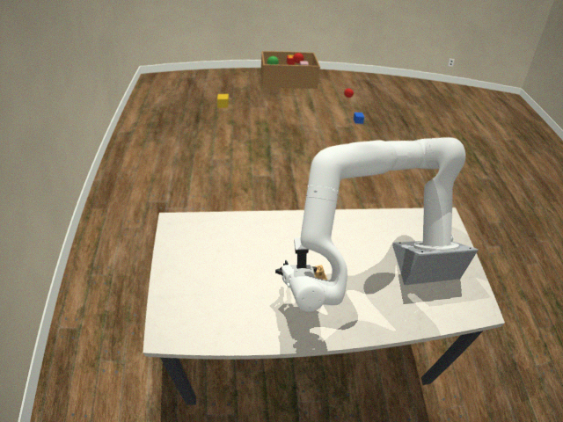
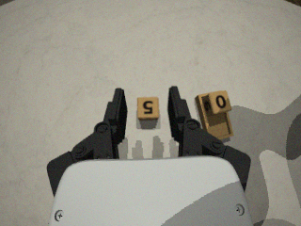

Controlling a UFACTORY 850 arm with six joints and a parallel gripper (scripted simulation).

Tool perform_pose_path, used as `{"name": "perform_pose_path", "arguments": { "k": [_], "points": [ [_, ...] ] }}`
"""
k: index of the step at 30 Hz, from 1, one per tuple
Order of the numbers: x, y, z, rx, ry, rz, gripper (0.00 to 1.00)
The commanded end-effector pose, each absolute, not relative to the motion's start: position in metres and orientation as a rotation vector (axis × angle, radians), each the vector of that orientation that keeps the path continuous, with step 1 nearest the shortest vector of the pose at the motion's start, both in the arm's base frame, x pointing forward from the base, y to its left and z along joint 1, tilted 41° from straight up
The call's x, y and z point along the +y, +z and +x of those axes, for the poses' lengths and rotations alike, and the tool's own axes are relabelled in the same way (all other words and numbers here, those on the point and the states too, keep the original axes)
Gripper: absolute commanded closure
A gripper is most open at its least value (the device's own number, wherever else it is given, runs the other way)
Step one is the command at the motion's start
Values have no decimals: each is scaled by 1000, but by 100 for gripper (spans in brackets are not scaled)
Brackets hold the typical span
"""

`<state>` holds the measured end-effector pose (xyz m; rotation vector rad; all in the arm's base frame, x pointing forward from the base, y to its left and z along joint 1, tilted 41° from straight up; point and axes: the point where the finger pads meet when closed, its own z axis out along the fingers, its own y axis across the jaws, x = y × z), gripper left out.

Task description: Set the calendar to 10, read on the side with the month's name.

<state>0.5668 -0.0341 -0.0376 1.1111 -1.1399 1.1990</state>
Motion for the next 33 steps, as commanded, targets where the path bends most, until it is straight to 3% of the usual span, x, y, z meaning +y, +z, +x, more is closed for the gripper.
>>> {"name": "perform_pose_path", "arguments": {
  "k": [1,33],
  "points": [
    [-34,-37,567,-1141,1200,1111,53],
    [-59,-67,565,-1141,1200,1111,53]
  ]
}}
